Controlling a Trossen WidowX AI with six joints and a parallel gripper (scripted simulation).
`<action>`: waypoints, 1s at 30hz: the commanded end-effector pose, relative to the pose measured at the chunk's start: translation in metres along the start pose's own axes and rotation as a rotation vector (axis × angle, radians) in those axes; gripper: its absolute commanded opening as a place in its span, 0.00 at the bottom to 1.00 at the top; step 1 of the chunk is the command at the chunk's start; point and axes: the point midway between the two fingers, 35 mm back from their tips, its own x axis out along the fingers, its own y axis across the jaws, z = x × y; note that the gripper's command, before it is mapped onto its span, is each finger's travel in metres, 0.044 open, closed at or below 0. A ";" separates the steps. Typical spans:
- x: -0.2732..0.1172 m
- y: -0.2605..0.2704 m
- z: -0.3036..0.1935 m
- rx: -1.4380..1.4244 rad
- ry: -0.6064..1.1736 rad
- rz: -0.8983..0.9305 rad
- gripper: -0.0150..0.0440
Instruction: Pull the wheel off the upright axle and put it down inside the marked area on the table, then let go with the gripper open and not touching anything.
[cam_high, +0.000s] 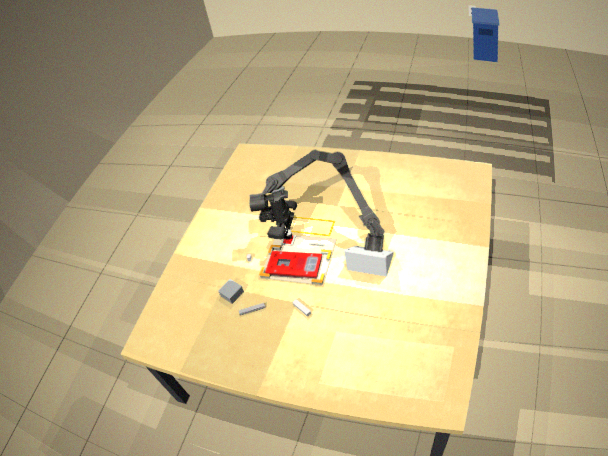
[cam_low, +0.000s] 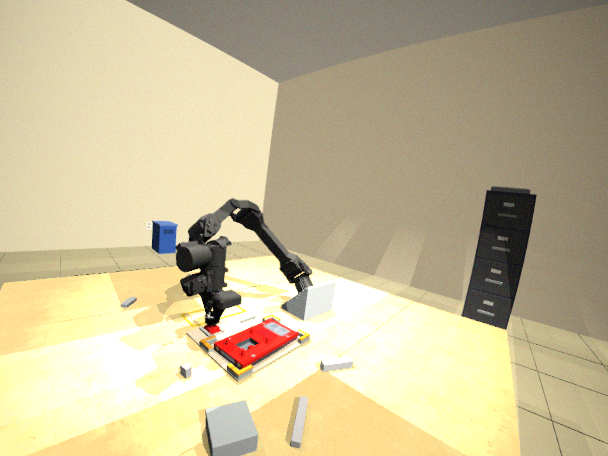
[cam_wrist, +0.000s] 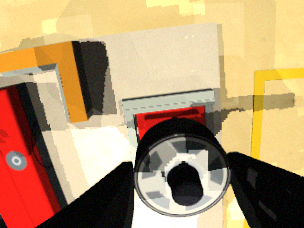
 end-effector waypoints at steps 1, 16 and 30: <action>-0.008 0.002 -0.001 -0.005 -0.008 0.004 0.25; -0.013 0.002 -0.001 -0.006 -0.008 0.004 0.25; -0.018 0.002 -0.001 -0.006 -0.008 0.004 0.25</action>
